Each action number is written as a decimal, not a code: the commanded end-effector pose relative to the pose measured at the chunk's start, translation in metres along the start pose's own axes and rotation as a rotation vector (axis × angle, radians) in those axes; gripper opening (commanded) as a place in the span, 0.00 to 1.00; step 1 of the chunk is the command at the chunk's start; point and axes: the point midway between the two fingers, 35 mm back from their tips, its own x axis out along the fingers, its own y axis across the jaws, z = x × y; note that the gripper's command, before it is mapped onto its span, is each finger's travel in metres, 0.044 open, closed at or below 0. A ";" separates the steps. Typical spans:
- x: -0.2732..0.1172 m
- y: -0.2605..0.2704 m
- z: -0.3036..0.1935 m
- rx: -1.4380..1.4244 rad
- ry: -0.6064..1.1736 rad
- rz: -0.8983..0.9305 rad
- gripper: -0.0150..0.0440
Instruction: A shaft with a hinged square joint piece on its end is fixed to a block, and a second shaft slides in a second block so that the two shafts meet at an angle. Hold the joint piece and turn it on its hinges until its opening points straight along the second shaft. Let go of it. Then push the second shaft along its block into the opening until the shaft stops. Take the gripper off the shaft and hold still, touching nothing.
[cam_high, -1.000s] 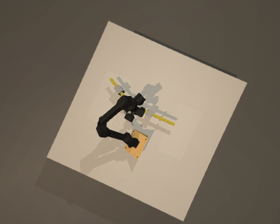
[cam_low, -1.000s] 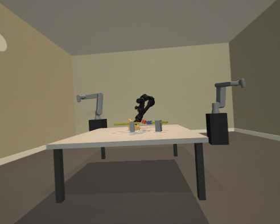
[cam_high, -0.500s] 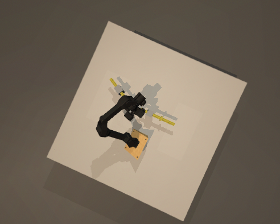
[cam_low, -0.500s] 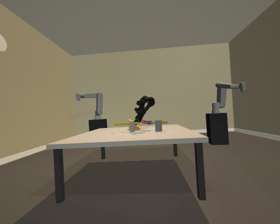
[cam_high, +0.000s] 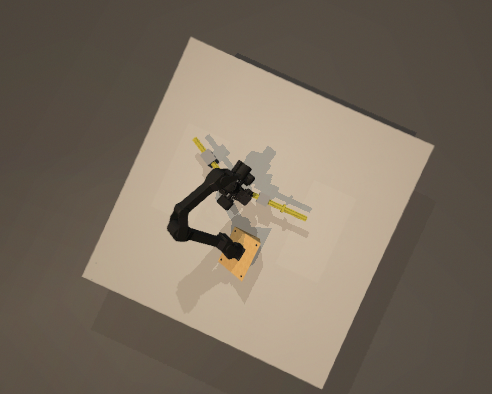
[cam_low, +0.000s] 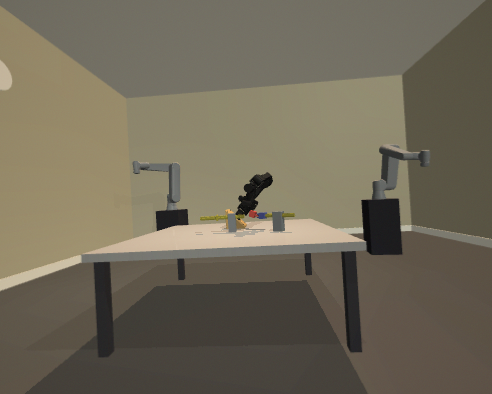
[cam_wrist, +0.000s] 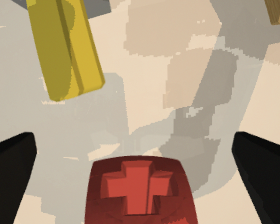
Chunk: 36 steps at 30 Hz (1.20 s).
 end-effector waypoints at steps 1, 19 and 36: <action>-0.003 -0.001 -0.016 -0.006 0.006 0.006 1.00; 0.020 -0.001 -0.020 -0.006 0.007 0.006 1.00; 0.026 -0.001 -0.020 -0.006 0.008 0.006 0.56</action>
